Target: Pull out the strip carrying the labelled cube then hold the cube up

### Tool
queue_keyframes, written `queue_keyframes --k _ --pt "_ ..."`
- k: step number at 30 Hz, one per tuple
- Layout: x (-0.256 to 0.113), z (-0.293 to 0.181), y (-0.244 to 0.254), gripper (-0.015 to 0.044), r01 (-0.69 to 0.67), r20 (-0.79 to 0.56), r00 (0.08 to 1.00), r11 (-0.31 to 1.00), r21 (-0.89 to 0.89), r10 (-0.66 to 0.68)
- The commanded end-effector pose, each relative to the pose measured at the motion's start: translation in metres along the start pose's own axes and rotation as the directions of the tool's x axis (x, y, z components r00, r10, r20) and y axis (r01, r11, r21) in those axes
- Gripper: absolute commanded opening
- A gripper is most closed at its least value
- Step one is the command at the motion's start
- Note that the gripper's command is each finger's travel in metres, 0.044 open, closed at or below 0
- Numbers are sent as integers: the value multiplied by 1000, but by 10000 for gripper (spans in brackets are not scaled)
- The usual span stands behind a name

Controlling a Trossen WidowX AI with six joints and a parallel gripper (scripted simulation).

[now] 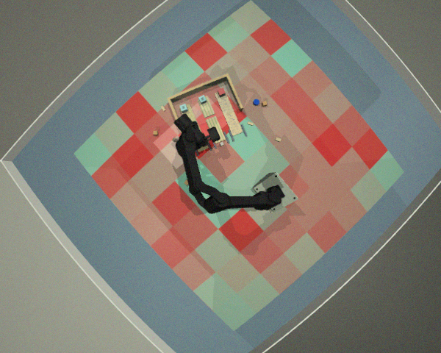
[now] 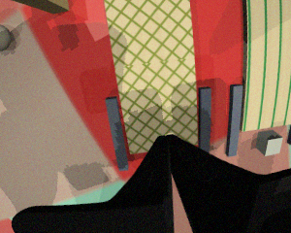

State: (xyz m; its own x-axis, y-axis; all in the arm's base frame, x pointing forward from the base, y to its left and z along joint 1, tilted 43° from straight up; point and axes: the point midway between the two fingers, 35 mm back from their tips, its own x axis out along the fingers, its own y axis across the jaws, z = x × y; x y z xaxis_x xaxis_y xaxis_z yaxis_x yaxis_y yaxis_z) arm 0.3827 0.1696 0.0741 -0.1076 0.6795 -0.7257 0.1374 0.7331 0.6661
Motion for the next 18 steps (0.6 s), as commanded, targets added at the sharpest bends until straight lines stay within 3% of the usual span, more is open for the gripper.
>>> queue_keyframes --k 1,18 --pt "7 0 -1 0 2 -2 1000 1000 6 -2" --pt "35 -1 -2 0 0 -2 1000 1000 7 0"
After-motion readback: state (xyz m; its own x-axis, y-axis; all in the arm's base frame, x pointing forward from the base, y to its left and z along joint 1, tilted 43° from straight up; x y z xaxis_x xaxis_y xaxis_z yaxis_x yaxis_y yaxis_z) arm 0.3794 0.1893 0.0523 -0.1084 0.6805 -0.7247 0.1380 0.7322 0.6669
